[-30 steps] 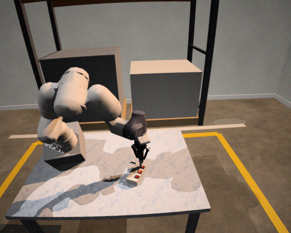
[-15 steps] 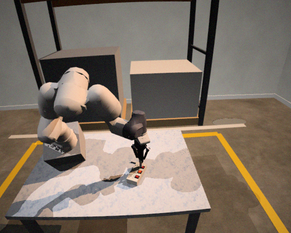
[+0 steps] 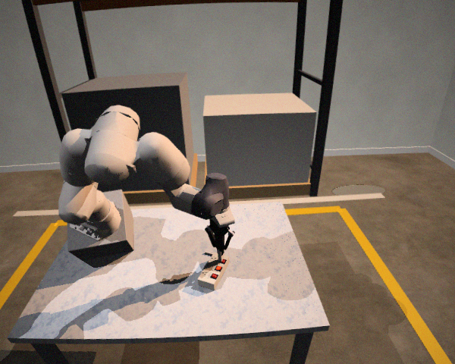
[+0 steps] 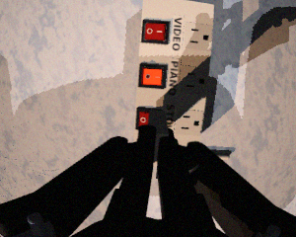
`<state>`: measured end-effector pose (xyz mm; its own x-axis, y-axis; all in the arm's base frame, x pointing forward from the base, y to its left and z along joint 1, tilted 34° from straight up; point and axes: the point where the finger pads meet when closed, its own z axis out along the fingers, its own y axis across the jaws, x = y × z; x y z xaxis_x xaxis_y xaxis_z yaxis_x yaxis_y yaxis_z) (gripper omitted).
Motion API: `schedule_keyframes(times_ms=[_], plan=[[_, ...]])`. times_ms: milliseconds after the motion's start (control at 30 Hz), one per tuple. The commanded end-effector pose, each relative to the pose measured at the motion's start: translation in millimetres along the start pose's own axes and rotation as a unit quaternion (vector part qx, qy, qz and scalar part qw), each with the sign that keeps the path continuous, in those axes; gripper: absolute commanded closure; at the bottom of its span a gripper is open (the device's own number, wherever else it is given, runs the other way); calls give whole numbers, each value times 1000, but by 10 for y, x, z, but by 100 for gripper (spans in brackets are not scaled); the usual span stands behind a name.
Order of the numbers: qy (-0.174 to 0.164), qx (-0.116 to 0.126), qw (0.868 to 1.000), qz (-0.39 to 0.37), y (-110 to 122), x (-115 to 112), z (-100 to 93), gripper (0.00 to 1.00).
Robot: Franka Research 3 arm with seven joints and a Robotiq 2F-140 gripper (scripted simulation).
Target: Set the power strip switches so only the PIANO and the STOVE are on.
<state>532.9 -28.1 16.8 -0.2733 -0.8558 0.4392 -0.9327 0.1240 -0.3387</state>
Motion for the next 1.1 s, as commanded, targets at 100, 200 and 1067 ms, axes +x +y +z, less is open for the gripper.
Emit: schedule_keyframes(times_ms=[100, 200, 1067], plan=[[0, 1, 1000, 4, -14, 10, 38, 100], [0, 1, 1000, 4, -14, 10, 53, 100], [0, 1, 1000, 4, -14, 10, 89, 100]])
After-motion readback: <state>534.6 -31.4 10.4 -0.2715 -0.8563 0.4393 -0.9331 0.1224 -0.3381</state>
